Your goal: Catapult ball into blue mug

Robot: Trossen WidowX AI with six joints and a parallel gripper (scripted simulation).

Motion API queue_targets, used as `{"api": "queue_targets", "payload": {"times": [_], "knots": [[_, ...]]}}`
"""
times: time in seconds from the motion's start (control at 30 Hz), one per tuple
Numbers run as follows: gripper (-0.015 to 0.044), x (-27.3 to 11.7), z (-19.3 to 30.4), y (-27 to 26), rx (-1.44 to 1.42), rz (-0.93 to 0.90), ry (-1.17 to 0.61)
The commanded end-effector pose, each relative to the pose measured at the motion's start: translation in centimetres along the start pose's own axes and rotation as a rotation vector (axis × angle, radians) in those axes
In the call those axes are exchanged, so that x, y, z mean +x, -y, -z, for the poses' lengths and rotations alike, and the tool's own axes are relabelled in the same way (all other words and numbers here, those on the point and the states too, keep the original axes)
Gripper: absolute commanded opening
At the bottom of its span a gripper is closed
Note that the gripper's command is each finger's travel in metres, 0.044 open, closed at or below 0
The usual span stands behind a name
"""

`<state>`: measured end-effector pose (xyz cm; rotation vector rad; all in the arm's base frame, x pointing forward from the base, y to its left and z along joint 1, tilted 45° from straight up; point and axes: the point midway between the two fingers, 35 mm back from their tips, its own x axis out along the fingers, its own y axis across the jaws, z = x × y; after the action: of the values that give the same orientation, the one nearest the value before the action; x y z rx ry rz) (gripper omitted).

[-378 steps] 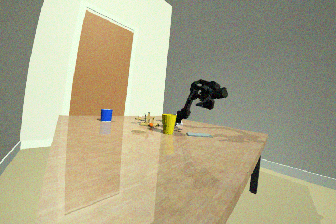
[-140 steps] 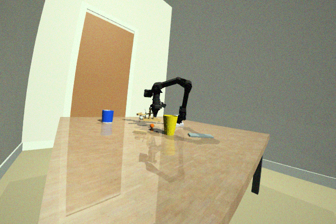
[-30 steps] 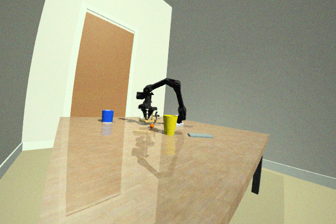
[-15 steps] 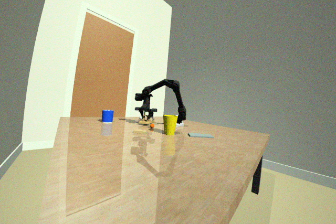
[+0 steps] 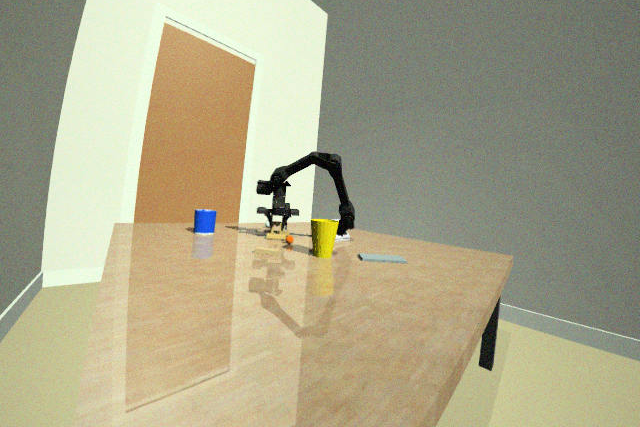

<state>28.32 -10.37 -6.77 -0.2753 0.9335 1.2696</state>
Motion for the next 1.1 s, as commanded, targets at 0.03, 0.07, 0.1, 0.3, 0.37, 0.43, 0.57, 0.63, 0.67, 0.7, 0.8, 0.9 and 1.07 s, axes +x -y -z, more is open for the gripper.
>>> {"api": "queue_targets", "payload": {"times": [0.03, 0.07, 0.1, 0.3, 0.37, 0.43, 0.57, 0.63, 0.67, 0.7, 0.8, 0.9, 1.07], "knots": [[0.0026, -0.1, 0.0, 0.0, 0.008, 0.001, 0.001], [0.0053, -0.1, 0.0, 0.0, 0.008, 0.001, 0.001], [0.0079, -0.1, 0.0, 0.0, 0.008, 0.001, 0.001], [0.0236, -0.1, 0.0, 0.0, 0.008, 0.001, 0.001], [0.0289, -0.1, 0.0, 0.0, 0.008, 0.001, 0.001], [0.0341, -0.1, 0.0, 0.0, 0.008, 0.001, 0.001], [0.0440, -2.1, 0.1, 0.3, 0.008, 0.002, -0.001], [0.0440, -5.0, 0.1, 0.5, 0.006, 0.003, -0.003], [0.0440, -6.5, 0.1, 0.4, 0.006, 0.003, -0.003], [0.0440, -8.0, 0.1, 0.3, 0.005, 0.003, -0.004], [0.0440, -10.1, 0.1, 0.0, 0.004, 0.002, -0.003], [0.0440, -8.5, 0.3, 0.4, 0.010, 0.016, -0.002], [0.0440, -9.4, 0.0, -0.1, 0.046, 0.007, -0.001]]}}
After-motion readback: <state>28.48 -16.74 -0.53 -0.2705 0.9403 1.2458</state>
